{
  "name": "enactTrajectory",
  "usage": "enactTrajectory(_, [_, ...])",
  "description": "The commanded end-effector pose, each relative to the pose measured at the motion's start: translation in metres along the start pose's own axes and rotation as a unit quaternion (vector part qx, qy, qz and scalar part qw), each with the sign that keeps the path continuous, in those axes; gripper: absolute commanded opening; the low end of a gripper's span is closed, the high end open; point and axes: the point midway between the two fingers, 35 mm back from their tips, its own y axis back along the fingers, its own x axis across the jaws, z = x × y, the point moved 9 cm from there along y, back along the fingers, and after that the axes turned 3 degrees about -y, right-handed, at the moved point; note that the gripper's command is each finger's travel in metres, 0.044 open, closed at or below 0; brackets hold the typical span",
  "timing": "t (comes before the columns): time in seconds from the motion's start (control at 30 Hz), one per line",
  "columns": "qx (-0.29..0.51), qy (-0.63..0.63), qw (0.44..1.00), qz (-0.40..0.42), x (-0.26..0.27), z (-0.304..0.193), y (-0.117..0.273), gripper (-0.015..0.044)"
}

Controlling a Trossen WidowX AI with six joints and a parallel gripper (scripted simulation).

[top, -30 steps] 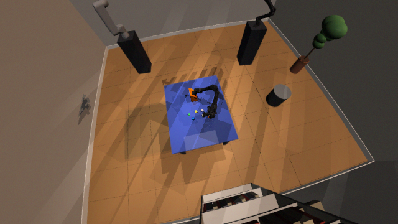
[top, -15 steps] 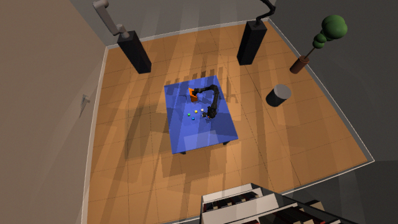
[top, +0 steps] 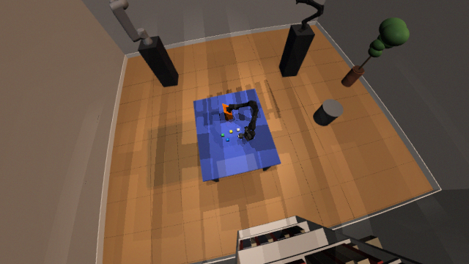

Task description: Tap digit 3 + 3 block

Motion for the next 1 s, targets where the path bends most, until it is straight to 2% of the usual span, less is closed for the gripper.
enactTrajectory(0.0, [0.0,-0.004,1.0,-0.002,-0.001,-0.001,-0.004,0.002])
enactTrajectory(0.1, [0.0,-0.004,1.0,-0.002,-0.001,-0.001,-0.004,0.002])
enactTrajectory(0.2, [0.0,-0.004,1.0,-0.002,-0.001,-0.001,0.023,0.002])
enactTrajectory(0.33, [0.0,-0.004,1.0,-0.003,-0.001,-0.001,0.026,0.002])
enactTrajectory(0.43, [0.001,-0.004,1.0,-0.003,0.008,-0.015,0.04,0.0099])
enactTrajectory(0.7, [0.002,-0.006,1.0,-0.003,0.046,-0.102,0.099,0.0309])
enactTrajectory(0.8, [0.002,-0.006,1.0,-0.003,0.05,-0.12,0.107,0.0387])
enactTrajectory(0.97, [0.002,-0.006,1.0,-0.003,0.05,-0.12,0.107,0.04])
